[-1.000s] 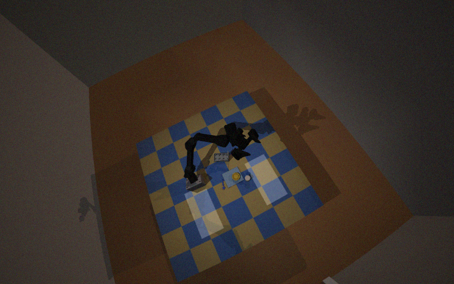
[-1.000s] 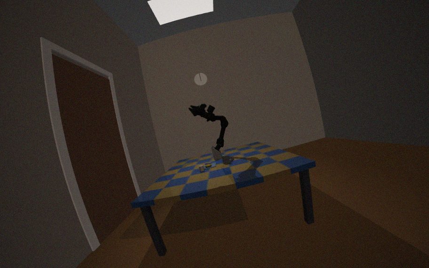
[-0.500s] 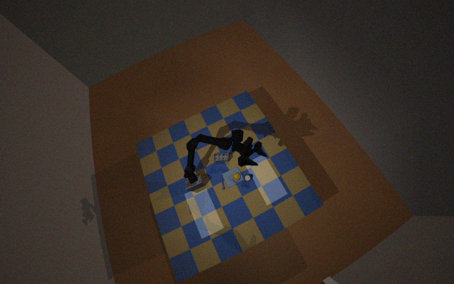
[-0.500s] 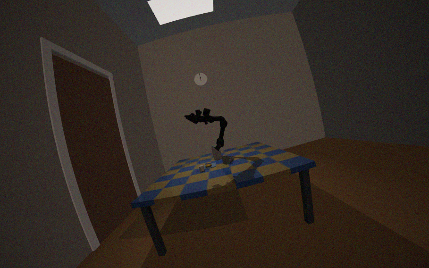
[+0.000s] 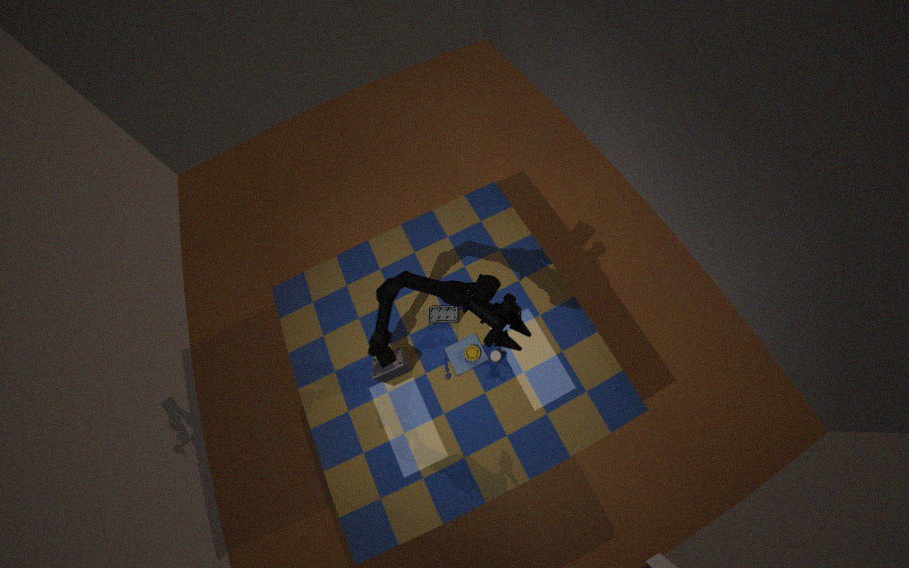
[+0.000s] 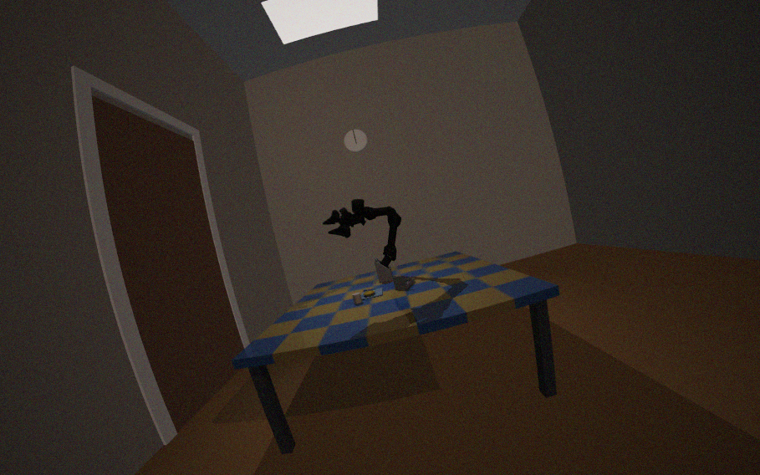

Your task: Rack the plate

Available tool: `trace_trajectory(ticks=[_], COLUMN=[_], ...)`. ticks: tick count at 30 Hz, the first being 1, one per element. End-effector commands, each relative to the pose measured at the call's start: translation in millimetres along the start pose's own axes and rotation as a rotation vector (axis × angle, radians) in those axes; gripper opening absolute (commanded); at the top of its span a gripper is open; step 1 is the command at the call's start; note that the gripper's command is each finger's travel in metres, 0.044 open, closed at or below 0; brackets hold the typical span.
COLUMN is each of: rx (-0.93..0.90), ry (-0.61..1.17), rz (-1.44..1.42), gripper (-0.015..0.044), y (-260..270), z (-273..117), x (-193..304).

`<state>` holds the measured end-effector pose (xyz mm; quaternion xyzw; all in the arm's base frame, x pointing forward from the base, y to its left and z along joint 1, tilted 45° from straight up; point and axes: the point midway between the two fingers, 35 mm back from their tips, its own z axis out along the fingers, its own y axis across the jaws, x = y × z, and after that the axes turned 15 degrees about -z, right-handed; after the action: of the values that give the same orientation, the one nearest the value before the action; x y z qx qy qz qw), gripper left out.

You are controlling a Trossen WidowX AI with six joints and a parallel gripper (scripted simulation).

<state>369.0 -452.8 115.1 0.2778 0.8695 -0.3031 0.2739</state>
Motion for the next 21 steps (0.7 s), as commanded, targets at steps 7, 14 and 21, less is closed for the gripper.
trace_trajectory(ticks=[7, 14, 21], rx=[-0.218, -0.4, -0.599], ry=[0.165, 0.272, 0.366], rz=[-0.179, -0.285, -0.368], gripper=[0.04, 0.04, 0.04], y=[36.3, 61.4, 84.9], z=[7.1, 2.0, -11.5], x=[49.1, 85.5, 120.1])
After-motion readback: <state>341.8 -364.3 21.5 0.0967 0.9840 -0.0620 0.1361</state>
